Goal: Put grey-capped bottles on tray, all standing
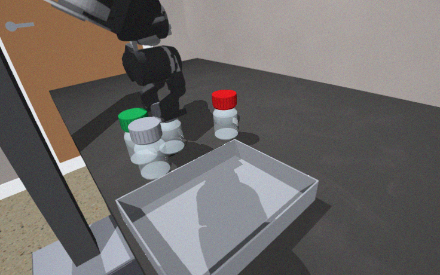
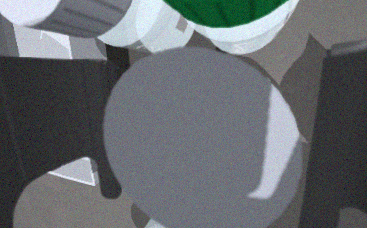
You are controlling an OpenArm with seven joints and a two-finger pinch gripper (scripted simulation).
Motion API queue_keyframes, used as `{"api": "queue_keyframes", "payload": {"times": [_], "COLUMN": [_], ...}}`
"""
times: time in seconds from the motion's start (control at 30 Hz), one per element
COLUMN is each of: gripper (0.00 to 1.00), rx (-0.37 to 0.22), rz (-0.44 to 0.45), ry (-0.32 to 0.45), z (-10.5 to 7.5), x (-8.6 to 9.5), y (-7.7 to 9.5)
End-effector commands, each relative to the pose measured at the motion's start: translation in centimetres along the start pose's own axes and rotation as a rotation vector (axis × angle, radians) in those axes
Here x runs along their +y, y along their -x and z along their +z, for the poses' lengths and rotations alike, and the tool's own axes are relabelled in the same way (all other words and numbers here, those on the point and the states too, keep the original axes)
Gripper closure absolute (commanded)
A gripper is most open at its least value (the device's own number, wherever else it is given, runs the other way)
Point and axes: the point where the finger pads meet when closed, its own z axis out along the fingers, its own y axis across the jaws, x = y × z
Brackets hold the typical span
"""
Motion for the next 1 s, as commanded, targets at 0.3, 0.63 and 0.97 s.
{"api": "queue_keyframes", "payload": {"times": [0.3,0.63,0.97], "gripper": [1.0,1.0,1.0], "rx": [-0.004,-0.004,-0.004], "rz": [0.0,0.0,0.0], "ry": [0.002,0.002,0.002], "z": [-0.1,-0.1,-0.1], "x": [0.04,0.04,0.04], "y": [0.09,0.09,0.09]}}
